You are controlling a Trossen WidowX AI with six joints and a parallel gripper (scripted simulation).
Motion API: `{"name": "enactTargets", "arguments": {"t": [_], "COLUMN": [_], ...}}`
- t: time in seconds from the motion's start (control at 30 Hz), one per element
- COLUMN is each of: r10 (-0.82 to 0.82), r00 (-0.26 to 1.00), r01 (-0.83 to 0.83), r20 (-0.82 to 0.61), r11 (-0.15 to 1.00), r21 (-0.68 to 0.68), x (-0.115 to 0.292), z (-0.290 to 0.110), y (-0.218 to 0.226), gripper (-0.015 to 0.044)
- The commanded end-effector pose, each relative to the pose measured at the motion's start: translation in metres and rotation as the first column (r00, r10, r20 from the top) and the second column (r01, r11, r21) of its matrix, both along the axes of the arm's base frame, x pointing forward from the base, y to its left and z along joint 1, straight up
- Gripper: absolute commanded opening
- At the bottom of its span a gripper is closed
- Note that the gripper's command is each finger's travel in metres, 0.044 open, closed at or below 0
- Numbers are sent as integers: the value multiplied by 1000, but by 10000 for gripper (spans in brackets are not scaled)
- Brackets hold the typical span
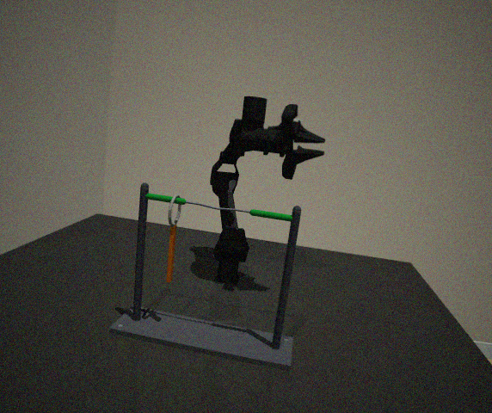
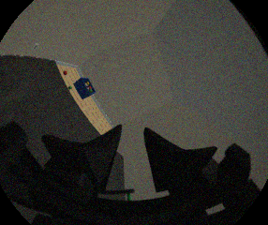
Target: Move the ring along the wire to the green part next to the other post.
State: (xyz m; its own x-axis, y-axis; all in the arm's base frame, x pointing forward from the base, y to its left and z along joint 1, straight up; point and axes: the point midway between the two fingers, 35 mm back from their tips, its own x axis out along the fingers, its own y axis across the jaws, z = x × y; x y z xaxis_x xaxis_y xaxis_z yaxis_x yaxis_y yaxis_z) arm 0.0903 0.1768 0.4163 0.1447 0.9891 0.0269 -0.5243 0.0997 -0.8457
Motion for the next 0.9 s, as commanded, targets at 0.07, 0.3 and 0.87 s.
{"name": "enactTargets", "arguments": {"t": [0.07,0.3,0.87], "r10": [-228,-448,-658], "r00": [959,824,249], "r01": [230,470,899], "r20": [-167,-347,-710], "r11": [973,882,430], "r21": [-7,-21,-84], "x": [49,98,143], "z": [-43,-94,-230], "y": [-21,-58,-183], "gripper": [160,160,160]}}
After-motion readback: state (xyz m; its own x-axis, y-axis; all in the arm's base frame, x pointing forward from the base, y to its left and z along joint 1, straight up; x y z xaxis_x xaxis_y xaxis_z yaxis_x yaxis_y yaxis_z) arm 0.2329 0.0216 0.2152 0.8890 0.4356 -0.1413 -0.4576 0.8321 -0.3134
